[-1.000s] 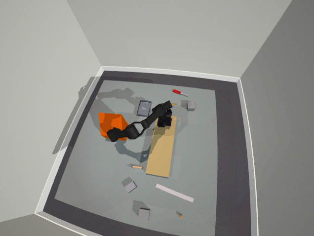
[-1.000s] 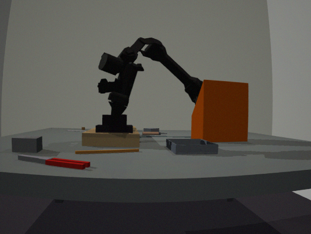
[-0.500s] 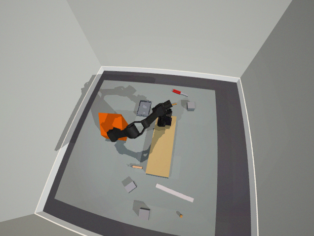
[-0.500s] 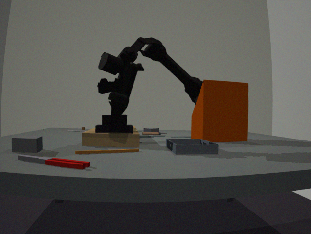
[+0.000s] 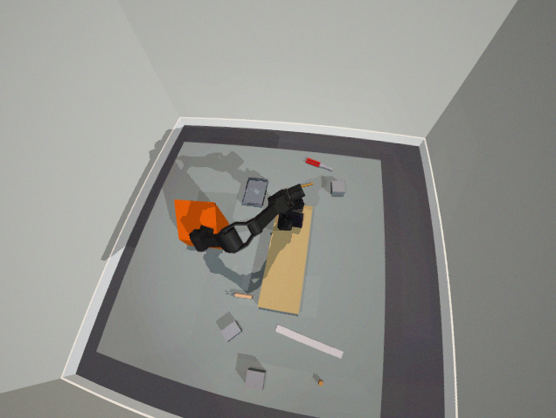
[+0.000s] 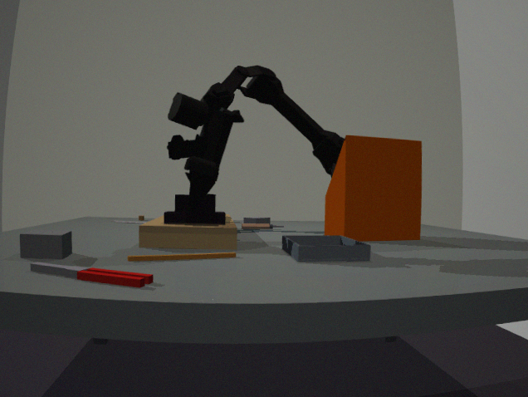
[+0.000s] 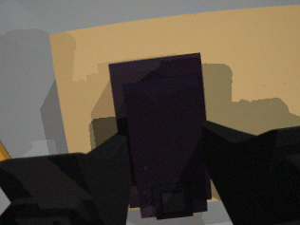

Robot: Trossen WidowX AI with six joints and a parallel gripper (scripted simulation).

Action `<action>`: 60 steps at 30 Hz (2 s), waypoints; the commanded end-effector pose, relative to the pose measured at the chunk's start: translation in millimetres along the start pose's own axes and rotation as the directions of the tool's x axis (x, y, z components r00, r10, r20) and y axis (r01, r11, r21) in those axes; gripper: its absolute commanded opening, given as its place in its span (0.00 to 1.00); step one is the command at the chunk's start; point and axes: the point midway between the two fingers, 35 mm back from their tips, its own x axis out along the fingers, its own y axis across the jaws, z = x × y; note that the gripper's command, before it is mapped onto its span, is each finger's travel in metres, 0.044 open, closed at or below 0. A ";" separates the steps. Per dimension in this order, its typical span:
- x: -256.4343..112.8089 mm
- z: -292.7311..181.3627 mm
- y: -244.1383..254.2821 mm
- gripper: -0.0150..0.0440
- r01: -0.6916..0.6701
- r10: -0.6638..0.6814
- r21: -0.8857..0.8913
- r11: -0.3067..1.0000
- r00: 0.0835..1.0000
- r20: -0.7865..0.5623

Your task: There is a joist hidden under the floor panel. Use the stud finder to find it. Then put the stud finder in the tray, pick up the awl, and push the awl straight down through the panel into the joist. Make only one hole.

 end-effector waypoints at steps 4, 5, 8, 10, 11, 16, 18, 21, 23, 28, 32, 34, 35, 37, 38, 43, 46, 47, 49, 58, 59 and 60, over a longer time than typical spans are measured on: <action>0.9 -0.4 -16.9 0.25 0.006 -0.006 -0.003 1.000 1.000 -0.001; 1.0 -0.4 -19.1 0.25 0.007 -0.007 -0.003 1.000 1.000 -0.001; 1.0 -0.4 -25.8 0.25 0.007 -0.007 -0.003 1.000 1.000 -0.001; 1.0 -0.4 -30.2 0.25 0.007 -0.007 -0.003 1.000 1.000 -0.001; 1.0 -0.4 -32.4 0.25 0.007 -0.007 -0.003 1.000 1.000 -0.001; 1.1 -0.4 -43.4 0.25 0.008 -0.008 -0.003 1.000 1.000 -0.001; 1.1 -0.4 -47.9 0.25 0.008 -0.008 -0.004 1.000 1.000 -0.001; 1.1 -0.4 -54.5 0.25 0.008 -0.008 -0.004 1.000 1.000 -0.001; 1.2 -0.4 -58.9 0.25 0.009 -0.009 -0.004 1.000 1.000 -0.001; 1.2 -0.3 -70.0 0.25 0.009 -0.009 -0.004 1.000 1.000 -0.001; 1.2 -0.3 -78.8 0.25 0.010 -0.010 -0.005 1.000 1.000 -0.001; 1.2 -0.3 -83.2 0.25 0.010 -0.010 -0.005 1.000 1.000 -0.001; 1.2 -0.3 -85.4 0.25 0.010 -0.010 -0.005 1.000 1.000 -0.001; 1.2 -0.3 -89.9 0.25 0.010 -0.010 -0.005 1.000 1.000 -0.002; 1.2 -0.3 -92.1 0.25 0.010 -0.010 -0.005 1.000 1.000 -0.002; 1.2 -0.2 -103.1 0.25 0.011 -0.011 -0.005 1.000 1.000 -0.002; 1.1 -0.2 -109.8 0.25 0.011 -0.011 -0.006 1.000 1.000 -0.002; 1.1 -0.2 -112.0 0.25 0.011 -0.011 -0.006 1.000 1.000 -0.002; 1.1 -0.1 -116.4 0.25 0.012 -0.012 -0.006 1.000 1.000 -0.002; 1.0 0.0 -136.3 0.25 0.012 -0.013 -0.006 1.000 1.000 -0.002; 1.0 0.0 -138.5 0.25 0.013 -0.013 -0.006 1.000 1.000 -0.002; 1.0 0.0 -140.8 0.25 0.013 -0.013 -0.006 1.000 1.000 -0.002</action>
